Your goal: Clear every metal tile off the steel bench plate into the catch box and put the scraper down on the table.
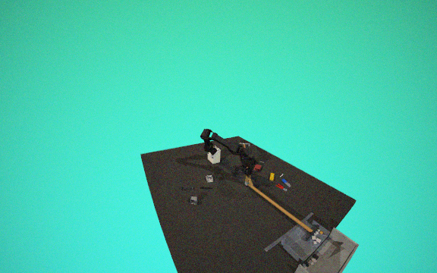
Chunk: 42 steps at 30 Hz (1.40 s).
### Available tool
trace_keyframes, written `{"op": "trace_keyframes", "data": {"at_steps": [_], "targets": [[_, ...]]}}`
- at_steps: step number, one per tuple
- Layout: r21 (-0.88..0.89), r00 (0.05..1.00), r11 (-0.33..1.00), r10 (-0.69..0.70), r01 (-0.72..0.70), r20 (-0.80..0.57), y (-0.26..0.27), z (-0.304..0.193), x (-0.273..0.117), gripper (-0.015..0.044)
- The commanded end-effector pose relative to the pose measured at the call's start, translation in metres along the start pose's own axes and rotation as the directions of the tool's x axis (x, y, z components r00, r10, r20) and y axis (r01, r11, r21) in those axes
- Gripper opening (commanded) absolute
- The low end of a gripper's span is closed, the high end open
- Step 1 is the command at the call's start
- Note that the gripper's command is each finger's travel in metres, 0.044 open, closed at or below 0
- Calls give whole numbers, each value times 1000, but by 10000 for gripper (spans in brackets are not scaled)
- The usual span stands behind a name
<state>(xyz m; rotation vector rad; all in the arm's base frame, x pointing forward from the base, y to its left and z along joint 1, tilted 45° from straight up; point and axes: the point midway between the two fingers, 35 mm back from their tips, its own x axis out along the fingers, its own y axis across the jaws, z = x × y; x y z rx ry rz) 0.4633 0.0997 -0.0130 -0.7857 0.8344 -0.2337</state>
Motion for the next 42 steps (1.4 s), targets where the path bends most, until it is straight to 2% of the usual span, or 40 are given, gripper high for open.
{"op": "trace_keyframes", "data": {"at_steps": [1, 42], "targets": [[5, 1000, 1000, 2, -2, 14, 0, 12, 2, 0], [6, 1000, 1000, 0, 0, 16, -5, 54, 36, 0]]}}
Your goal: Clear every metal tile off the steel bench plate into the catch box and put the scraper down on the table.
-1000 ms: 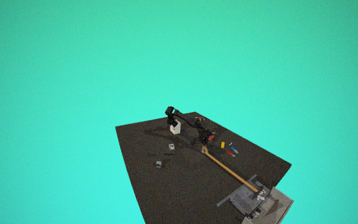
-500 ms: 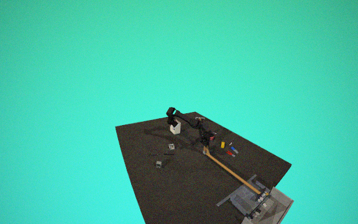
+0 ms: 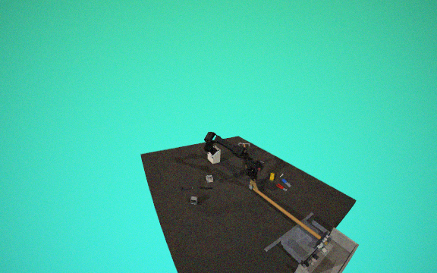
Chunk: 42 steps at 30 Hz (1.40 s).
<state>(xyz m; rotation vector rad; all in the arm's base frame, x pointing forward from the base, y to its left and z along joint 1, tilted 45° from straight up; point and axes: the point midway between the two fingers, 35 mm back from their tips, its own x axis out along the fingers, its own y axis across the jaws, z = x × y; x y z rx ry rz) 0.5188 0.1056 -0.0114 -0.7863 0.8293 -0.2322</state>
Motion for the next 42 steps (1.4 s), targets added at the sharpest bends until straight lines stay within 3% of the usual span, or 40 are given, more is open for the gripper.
{"op": "trace_keyframes", "data": {"at_steps": [1, 42], "targets": [[6, 1000, 1000, 1, -1, 11, -2, 10, 4, 0], [1, 1000, 1000, 2, -2, 6, 1, -2, -6, 0]]}}
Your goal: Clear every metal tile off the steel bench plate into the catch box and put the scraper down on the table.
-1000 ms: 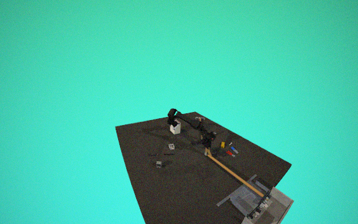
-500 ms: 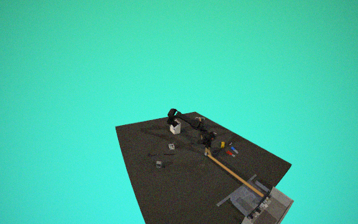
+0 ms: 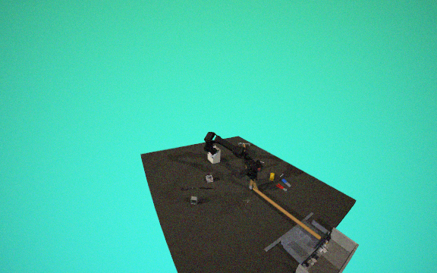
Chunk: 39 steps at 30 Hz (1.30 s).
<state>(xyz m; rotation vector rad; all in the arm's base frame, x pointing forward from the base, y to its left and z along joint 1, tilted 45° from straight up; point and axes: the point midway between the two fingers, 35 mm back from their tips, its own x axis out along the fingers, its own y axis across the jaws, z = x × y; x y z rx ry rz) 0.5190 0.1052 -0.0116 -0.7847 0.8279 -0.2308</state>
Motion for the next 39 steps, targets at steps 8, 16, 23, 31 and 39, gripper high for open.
{"op": "trace_keyframes", "data": {"at_steps": [8, 16, 23, 31, 39], "targets": [[0, 1000, 1000, 2, -2, 4, 3, -8, -13, 0], [1, 1000, 1000, 3, -3, 4, 4, -14, -20, 0], [1, 1000, 1000, 3, -3, 4, 6, -20, -26, 0], [1, 1000, 1000, 4, -4, 4, 7, -27, -33, 0], [1, 1000, 1000, 5, -5, 4, 8, -34, -39, 0]]}}
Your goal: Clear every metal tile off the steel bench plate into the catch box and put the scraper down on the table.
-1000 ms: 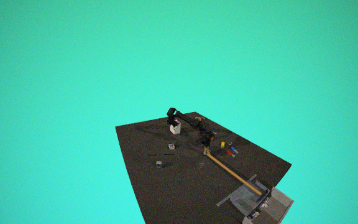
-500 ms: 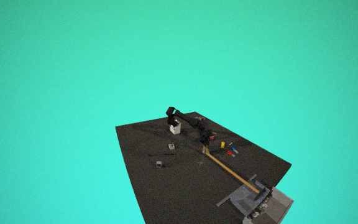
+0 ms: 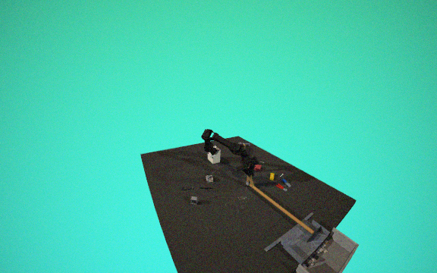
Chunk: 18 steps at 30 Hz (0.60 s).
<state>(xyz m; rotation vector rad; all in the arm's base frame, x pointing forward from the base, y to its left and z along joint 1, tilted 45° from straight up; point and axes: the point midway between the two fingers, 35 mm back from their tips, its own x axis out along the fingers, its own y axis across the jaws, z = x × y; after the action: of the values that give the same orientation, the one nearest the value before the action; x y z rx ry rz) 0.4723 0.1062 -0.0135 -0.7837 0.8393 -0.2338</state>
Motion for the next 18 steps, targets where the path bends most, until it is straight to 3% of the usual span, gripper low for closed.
{"op": "trace_keyframes", "data": {"at_steps": [1, 18], "targets": [[2, 1000, 1000, 3, -3, 15, 2, 0, -9, 0], [2, 1000, 1000, 5, -5, 15, 4, -16, -23, 0]]}}
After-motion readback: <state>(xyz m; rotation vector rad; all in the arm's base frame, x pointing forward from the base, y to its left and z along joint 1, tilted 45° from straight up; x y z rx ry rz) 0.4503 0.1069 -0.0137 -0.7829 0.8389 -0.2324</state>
